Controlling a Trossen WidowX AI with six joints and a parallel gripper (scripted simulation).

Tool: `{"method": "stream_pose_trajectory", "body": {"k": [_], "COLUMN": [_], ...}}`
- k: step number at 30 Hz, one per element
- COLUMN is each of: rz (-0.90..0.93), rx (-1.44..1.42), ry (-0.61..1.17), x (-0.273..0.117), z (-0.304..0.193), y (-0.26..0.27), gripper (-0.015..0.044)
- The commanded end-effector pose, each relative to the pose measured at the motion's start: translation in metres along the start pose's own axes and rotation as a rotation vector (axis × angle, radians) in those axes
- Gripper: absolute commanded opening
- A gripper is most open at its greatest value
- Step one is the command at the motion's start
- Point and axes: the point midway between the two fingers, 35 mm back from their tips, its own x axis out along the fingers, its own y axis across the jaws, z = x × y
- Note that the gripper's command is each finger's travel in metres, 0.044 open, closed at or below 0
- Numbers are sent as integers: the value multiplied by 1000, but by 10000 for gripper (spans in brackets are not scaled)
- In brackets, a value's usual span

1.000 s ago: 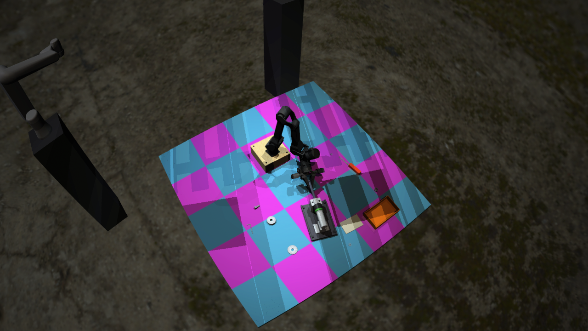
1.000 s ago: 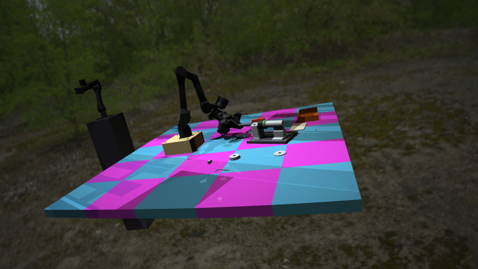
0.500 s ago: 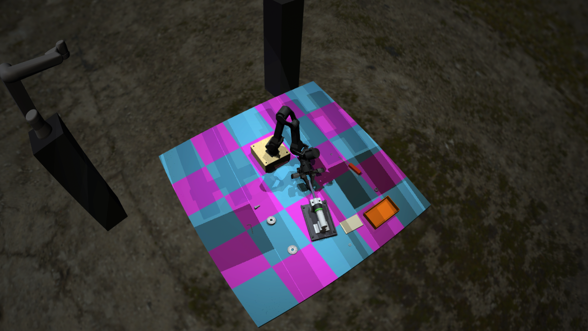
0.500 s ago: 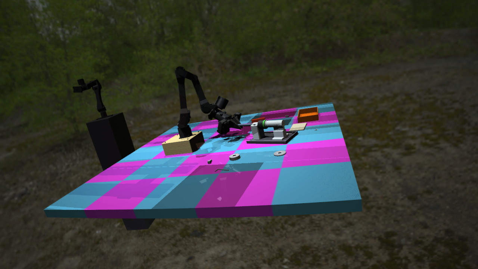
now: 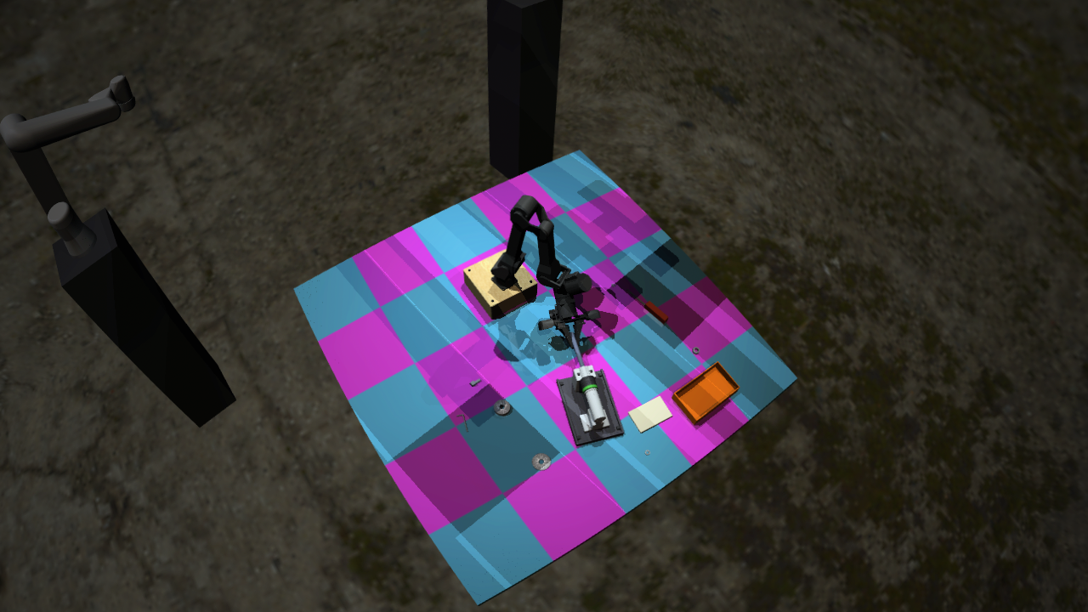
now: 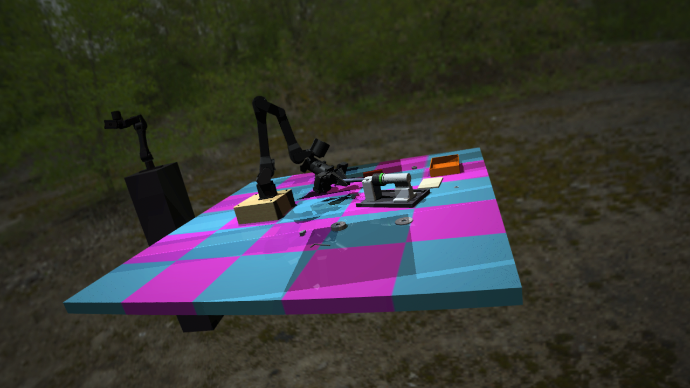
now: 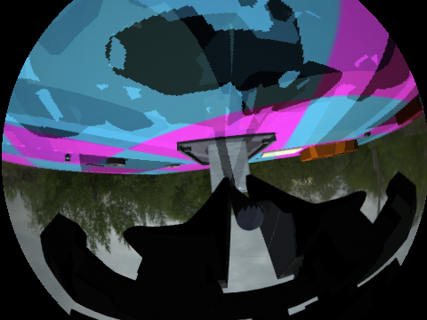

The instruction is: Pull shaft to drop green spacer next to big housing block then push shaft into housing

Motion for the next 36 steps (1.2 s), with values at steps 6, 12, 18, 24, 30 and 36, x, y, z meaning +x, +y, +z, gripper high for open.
{"method": "stream_pose_trajectory", "body": {"k": [6,12,18,24,30,36], "rz": [0,0,0,0,0,0], "rx": [3,3,3,3,3,0], "ry": [-1,-1,-1,-1,-1,0], "x": [-1,-2,-2,-3,-3,-3], "z": [1,1,2,2,2,2], "y": [0,0,0,0,0,0], "gripper": [0,0,0,0,0,0]}}
